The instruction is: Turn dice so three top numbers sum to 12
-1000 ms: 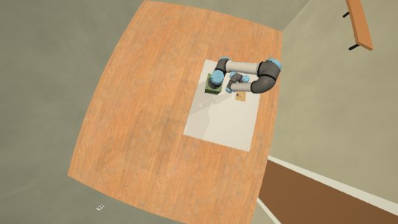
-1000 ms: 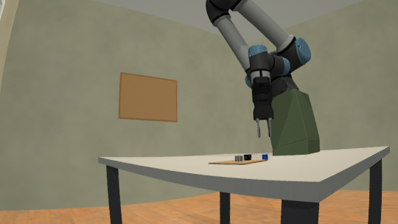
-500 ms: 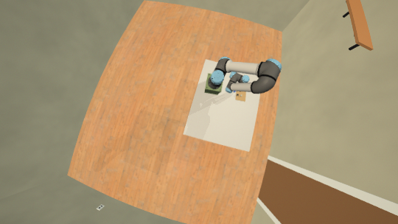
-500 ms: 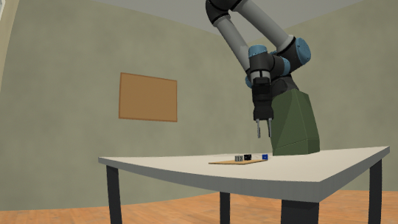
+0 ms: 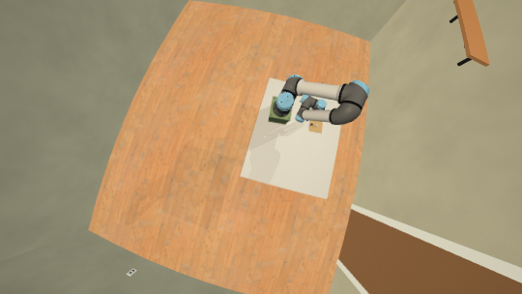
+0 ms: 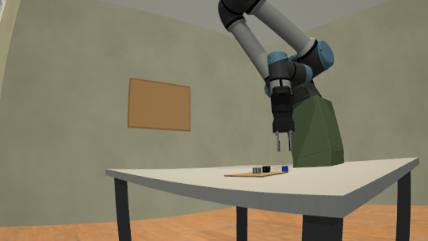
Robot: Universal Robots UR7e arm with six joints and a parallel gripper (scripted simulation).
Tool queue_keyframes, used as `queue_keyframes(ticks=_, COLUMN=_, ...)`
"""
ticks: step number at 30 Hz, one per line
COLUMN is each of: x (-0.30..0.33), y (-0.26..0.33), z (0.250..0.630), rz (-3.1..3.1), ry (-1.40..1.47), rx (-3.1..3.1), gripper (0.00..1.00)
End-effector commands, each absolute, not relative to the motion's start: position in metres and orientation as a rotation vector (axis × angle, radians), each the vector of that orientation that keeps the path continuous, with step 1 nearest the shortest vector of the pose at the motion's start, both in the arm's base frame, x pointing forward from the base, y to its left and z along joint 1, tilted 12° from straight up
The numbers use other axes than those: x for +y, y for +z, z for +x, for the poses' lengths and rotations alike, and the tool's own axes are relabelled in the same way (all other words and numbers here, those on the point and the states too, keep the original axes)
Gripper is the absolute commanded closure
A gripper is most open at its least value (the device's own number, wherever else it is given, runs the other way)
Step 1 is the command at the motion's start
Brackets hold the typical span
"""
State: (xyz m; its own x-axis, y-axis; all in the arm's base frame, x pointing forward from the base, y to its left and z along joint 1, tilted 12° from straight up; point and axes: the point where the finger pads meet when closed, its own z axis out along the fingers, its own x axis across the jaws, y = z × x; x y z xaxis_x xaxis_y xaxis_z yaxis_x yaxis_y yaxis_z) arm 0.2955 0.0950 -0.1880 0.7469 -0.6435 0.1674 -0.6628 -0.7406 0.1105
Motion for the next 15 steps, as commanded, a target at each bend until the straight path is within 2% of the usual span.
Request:
queue_keyframes(ticks=1, x=0.094, y=-0.195, z=0.296, rz=2.783, ry=0.178, rx=-1.048, gripper=0.3)
queue_keyframes(ticks=15, x=0.09, y=-0.214, z=0.297, rz=2.783, ry=0.178, rx=-1.048, gripper=0.3)
